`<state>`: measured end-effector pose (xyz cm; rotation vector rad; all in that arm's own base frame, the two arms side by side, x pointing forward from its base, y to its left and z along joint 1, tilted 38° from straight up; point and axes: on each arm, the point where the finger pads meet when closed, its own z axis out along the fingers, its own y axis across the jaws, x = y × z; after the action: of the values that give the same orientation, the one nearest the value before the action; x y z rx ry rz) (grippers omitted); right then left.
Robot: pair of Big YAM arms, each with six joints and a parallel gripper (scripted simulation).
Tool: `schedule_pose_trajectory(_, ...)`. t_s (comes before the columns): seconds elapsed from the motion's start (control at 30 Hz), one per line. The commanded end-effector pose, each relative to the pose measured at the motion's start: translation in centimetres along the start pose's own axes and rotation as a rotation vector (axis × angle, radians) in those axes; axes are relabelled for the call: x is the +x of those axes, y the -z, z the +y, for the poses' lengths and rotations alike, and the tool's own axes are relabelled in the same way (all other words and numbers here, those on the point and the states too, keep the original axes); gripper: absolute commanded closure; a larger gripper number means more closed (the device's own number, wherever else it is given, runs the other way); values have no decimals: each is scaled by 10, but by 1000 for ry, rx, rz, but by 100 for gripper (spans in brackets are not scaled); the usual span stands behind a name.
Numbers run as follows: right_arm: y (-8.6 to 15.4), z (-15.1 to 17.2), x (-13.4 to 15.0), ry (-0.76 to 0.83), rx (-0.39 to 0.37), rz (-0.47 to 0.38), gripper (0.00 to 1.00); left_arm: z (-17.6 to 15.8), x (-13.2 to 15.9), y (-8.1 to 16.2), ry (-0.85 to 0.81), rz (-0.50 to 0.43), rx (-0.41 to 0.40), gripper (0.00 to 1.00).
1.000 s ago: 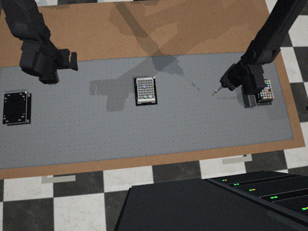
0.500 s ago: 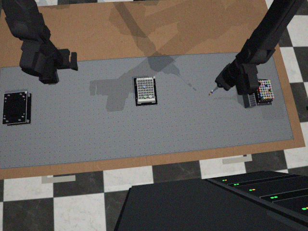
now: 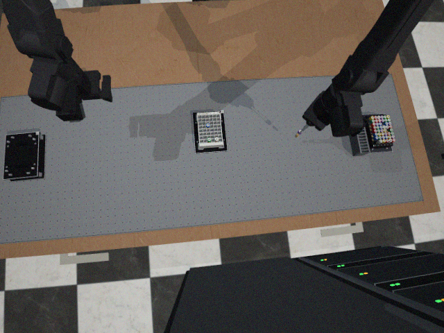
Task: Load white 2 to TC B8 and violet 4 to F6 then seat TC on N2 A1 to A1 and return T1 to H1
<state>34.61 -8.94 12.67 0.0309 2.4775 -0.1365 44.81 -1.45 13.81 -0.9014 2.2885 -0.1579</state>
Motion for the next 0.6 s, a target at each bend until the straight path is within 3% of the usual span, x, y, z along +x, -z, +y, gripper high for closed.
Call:
schedule_pose_trajectory(0.0,4,-2,-9,-2,6,-17,0,-11,9,-4,2,1,13,91)
schedule_pose_trajectory(0.57,4,-2,-9,-2,6,-17,0,-26,30,-4,2,4,11,91)
